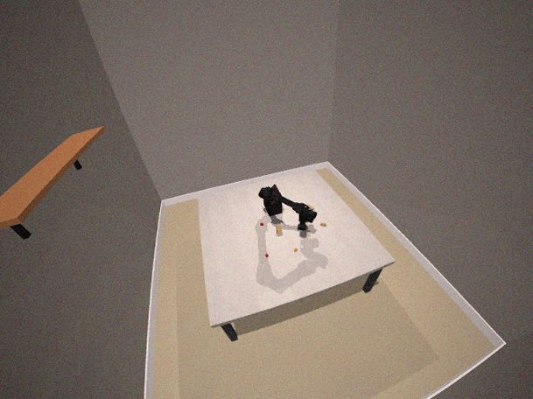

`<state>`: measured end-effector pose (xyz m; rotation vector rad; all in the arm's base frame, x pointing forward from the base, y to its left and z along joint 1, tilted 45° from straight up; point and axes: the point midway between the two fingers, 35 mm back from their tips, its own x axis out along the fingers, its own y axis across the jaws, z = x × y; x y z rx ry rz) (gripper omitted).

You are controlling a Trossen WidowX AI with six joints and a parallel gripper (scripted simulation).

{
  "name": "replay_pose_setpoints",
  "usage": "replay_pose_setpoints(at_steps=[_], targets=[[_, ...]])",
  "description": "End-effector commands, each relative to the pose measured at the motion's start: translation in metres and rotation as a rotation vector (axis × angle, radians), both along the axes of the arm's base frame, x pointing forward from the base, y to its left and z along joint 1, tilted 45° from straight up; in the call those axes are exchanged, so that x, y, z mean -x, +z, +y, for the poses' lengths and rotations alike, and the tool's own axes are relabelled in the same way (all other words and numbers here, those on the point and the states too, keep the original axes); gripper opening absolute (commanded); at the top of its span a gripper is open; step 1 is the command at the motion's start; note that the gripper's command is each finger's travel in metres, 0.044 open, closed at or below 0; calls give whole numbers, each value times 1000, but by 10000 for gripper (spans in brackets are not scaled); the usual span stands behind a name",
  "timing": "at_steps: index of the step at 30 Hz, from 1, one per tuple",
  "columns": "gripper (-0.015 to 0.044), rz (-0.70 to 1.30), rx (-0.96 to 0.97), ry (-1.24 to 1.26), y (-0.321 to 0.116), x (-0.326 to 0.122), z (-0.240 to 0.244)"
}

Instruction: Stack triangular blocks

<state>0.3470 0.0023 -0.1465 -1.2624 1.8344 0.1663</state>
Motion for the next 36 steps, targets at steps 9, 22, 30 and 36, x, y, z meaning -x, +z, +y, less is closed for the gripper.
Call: replay_pose_setpoints(at_steps=[9,22,30,36], targets=[[0,217,-32,228,0,-1,0],[0,451,-65,470,0,-1,0],[0,594,-85,619,0,-1,0],[0,608,-87,633,0,-1,0]])
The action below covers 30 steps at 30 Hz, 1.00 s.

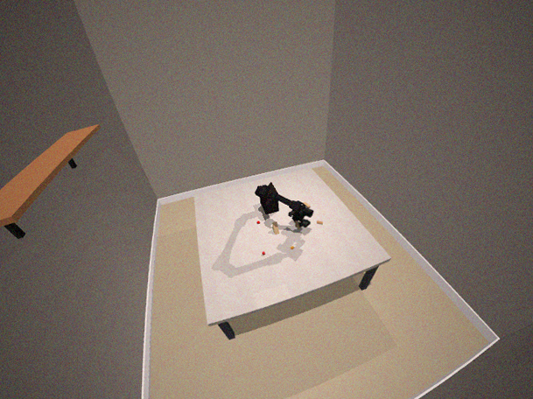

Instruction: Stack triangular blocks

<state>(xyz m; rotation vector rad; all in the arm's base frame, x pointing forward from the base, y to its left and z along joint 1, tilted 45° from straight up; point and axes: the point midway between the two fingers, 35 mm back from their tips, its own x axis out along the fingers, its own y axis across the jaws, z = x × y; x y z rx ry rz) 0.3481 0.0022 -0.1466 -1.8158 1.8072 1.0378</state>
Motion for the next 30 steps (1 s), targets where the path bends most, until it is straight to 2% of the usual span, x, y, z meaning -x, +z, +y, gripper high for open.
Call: replay_pose_setpoints(at_steps=[1,21,30], targets=[[0,14,-1,15,0,0,-1],[0,-7,1,-5,-19,3,-18],[236,-7,-2,-11,-18,3,-18]])
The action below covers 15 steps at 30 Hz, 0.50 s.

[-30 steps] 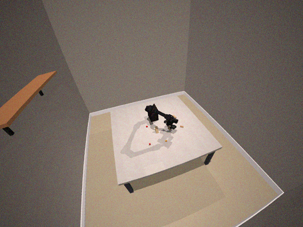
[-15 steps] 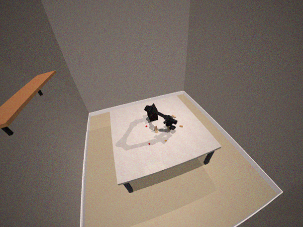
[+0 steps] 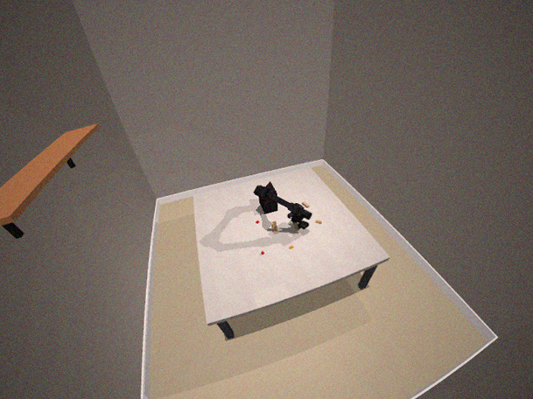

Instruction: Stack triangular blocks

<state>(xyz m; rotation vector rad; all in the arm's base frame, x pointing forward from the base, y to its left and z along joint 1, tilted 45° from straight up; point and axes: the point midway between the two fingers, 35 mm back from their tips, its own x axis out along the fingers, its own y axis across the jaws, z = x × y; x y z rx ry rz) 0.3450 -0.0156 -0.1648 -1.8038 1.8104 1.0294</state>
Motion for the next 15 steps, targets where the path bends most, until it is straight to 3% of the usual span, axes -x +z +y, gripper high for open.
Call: replay_pose_setpoints(at_steps=[1,8,15], targets=[[263,-1,0,0,0,0,0],[440,-1,0,0,0,0,0],[440,-1,-1,0,2,-1,2]])
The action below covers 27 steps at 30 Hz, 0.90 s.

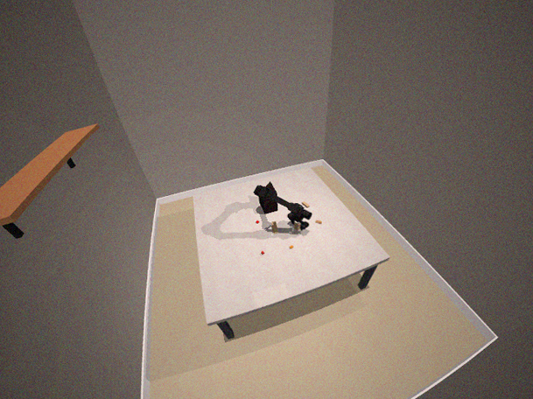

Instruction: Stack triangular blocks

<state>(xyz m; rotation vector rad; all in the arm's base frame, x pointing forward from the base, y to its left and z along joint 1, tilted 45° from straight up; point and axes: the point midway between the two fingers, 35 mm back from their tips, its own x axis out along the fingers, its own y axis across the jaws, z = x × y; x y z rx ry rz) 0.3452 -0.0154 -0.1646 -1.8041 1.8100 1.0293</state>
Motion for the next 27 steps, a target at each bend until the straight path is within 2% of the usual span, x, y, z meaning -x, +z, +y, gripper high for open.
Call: replay_pose_setpoints(at_steps=[1,5,16,18,27], targets=[[440,-1,-1,0,7,-2,7],[440,-1,-3,0,41,-6,40],[440,-22,-6,-4,41,-9,41],[440,-103,-25,-134,42,-9,37],[440,-592,-53,-1089,56,-13,12]])
